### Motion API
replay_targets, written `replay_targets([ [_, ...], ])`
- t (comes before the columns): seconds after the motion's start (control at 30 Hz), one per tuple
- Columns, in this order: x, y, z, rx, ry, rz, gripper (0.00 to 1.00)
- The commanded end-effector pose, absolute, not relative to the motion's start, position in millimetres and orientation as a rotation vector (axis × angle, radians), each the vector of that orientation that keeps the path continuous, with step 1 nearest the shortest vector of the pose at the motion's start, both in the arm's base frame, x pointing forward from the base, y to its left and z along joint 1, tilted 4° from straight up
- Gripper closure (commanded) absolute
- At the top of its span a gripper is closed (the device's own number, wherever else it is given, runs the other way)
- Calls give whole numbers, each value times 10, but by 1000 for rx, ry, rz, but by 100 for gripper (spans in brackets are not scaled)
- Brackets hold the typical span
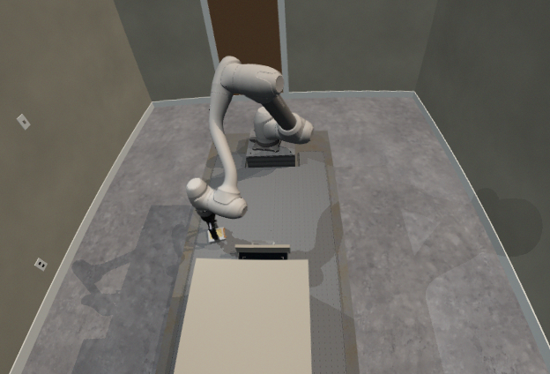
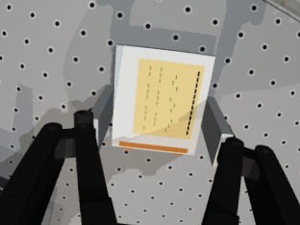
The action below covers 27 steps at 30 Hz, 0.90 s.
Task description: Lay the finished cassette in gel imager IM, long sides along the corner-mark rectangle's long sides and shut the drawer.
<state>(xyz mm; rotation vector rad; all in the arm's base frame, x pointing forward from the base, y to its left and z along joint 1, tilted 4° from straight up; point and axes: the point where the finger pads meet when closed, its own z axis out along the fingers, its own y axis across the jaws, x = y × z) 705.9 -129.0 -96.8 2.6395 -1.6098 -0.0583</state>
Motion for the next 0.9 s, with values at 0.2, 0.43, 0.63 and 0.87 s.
replay_targets([
  [0.2,7064,-1287,-883,2640,-1610,-58,90],
  [0.43,7069,-1285,-789,2640,-1610,-58,90],
  [0.63,7074,-1283,-710,2640,-1610,-58,90],
  [0.87,7078,-1282,-643,2640,-1610,-58,90],
])
